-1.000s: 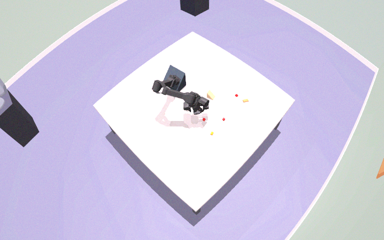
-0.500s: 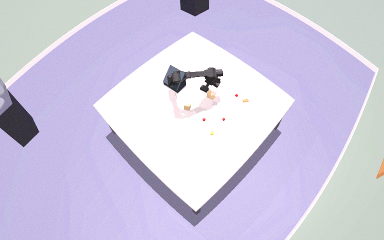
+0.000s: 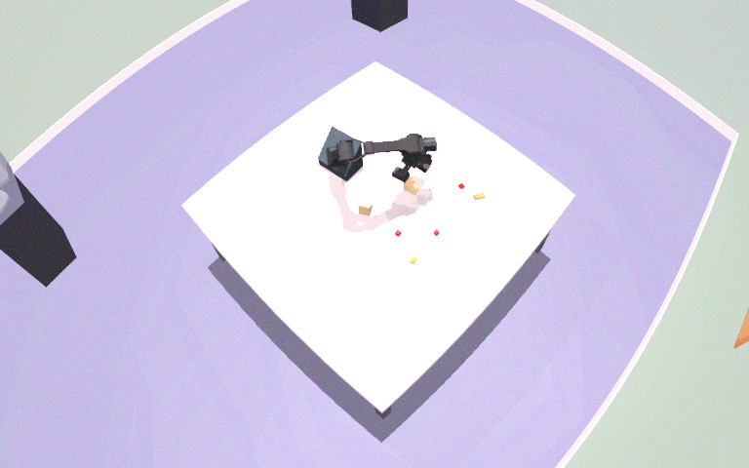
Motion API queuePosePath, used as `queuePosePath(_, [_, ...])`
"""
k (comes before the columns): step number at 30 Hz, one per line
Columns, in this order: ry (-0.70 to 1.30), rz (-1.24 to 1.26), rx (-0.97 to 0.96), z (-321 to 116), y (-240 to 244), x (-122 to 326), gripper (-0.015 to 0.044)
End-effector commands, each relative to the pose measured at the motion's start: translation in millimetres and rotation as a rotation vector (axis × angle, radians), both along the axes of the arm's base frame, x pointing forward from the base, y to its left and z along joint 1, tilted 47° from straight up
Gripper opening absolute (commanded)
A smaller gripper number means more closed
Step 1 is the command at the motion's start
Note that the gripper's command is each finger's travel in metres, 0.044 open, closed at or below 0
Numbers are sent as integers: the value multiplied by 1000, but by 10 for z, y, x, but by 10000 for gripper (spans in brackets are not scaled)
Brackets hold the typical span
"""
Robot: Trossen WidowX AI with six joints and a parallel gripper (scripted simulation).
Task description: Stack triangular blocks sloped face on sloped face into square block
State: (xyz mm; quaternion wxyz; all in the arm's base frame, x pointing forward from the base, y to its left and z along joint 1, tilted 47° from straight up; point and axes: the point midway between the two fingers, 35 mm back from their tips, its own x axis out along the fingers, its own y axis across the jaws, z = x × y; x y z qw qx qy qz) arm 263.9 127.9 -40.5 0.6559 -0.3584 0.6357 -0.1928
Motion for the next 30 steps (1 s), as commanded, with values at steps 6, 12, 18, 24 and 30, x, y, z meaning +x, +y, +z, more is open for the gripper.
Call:
queuePosePath(6, [11, 1, -11, -125, -130, 14, 440])
queuePosePath(12, [11, 2, -10, -198, -194, 36, 440])
queuePosePath(18, [11, 3, -10, -269, -260, 56, 440])
queuePosePath(24, [10, 3, -10, -338, -327, 72, 440])
queuePosePath(30, [10, 4, -11, -405, -396, 86, 440])
